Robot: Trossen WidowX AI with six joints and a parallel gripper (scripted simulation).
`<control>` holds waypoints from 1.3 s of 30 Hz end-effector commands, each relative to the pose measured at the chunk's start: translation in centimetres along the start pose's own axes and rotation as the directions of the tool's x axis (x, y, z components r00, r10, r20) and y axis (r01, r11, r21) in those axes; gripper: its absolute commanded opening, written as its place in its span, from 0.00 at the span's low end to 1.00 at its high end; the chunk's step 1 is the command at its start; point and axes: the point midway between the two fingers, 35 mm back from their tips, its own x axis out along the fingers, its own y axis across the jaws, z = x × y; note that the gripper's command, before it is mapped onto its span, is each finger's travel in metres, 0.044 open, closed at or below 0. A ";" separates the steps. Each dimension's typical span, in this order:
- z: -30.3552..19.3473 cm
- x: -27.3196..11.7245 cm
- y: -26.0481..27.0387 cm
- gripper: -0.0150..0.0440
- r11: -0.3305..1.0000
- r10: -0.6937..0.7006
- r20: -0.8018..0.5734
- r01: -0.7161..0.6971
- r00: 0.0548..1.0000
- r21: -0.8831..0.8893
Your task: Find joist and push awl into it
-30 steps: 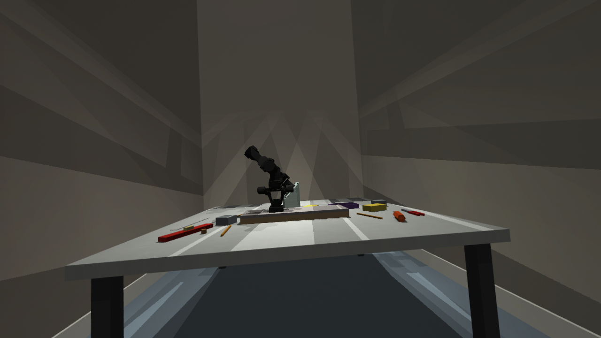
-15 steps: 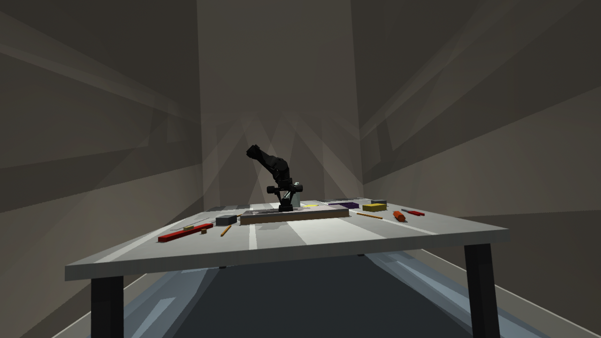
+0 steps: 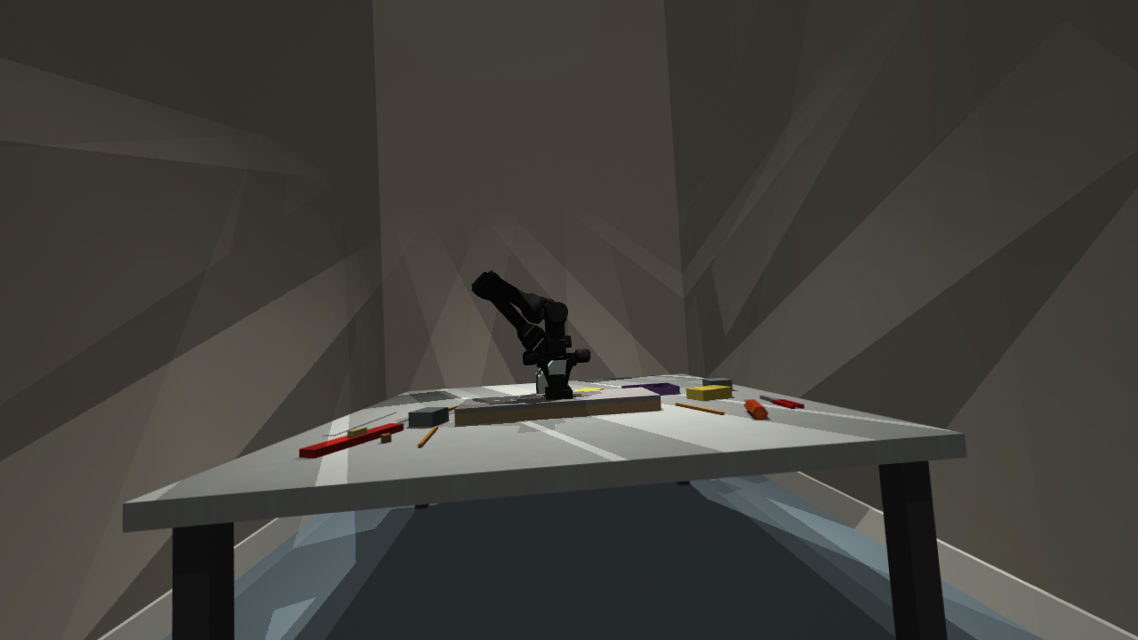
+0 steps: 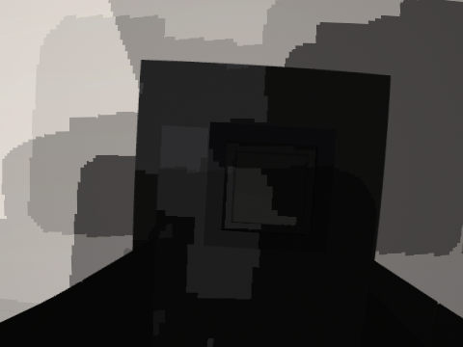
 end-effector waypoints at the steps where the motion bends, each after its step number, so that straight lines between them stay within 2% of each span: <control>1: 0.0 0.0 1.5 0.25 1.000 0.014 0.000 -0.014 1.000 -0.001; 39: 0.1 -0.3 13.7 0.25 1.000 0.021 0.001 -0.021 1.000 0.004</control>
